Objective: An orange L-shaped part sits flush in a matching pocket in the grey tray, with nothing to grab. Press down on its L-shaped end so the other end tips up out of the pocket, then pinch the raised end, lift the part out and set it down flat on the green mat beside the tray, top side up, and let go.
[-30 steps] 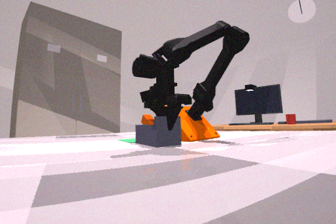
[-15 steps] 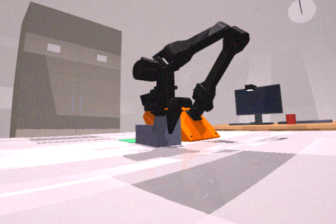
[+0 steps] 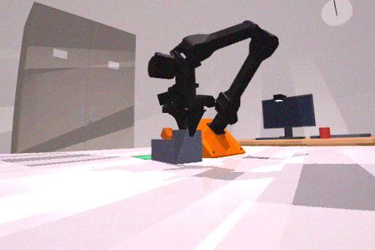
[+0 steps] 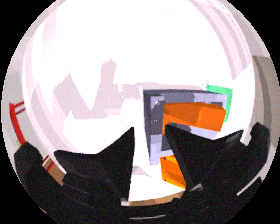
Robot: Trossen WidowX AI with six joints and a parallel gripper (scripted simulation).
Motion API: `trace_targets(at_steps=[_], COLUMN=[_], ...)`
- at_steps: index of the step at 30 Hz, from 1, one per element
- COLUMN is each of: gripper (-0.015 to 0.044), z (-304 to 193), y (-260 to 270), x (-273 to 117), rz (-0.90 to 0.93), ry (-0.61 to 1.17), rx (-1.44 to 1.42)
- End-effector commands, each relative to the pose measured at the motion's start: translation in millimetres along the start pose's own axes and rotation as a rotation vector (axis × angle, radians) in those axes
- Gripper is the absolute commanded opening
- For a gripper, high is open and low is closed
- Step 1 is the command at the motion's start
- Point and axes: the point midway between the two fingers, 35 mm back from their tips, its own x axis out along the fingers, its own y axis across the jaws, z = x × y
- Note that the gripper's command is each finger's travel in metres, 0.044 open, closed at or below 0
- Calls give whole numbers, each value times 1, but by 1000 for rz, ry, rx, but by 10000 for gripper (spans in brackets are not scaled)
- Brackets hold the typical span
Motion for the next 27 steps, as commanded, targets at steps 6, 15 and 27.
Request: trace_targets(at_steps=[6, 15, 27], gripper=[180, 180, 180], z=[-1, 1, 1], y=[-9, -9, -9], x=[-74, -71, -71], rz=[0, 3, 3], ry=[-13, -24, -24], rx=[-4, 4, 4])
